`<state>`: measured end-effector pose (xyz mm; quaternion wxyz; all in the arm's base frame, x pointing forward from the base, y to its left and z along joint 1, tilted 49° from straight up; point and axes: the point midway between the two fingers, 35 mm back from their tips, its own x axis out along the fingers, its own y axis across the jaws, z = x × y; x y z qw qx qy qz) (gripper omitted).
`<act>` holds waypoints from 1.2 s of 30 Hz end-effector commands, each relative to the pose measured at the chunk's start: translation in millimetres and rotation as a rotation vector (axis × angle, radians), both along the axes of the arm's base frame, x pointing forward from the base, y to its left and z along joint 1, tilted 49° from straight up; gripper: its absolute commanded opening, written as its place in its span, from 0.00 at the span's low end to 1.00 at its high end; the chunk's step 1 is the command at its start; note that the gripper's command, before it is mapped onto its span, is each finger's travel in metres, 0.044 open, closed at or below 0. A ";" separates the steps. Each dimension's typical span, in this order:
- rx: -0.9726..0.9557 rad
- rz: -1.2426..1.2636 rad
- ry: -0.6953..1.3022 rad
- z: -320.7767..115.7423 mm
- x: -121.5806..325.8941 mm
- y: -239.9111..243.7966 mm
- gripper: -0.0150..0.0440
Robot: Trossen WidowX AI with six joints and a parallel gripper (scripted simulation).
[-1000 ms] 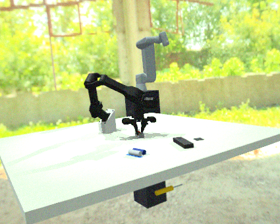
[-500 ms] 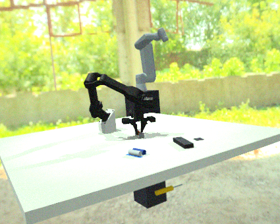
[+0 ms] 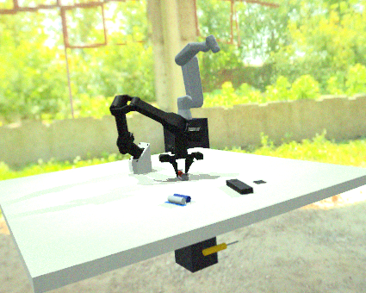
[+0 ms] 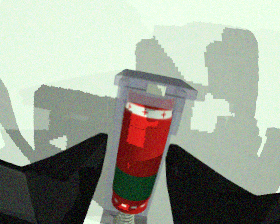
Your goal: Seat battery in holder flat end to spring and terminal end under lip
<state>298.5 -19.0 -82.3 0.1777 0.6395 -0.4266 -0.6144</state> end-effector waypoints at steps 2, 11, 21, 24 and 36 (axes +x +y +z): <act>0.003 0.000 -0.004 4.9 1.2 6.3 0.54; 0.002 0.001 -0.002 9.4 1.7 11.2 0.54; 0.005 0.002 -0.001 54.2 4.4 61.1 0.90; 0.005 0.001 -0.002 59.1 3.0 66.7 1.00; 0.005 0.001 -0.002 58.8 2.1 67.1 1.00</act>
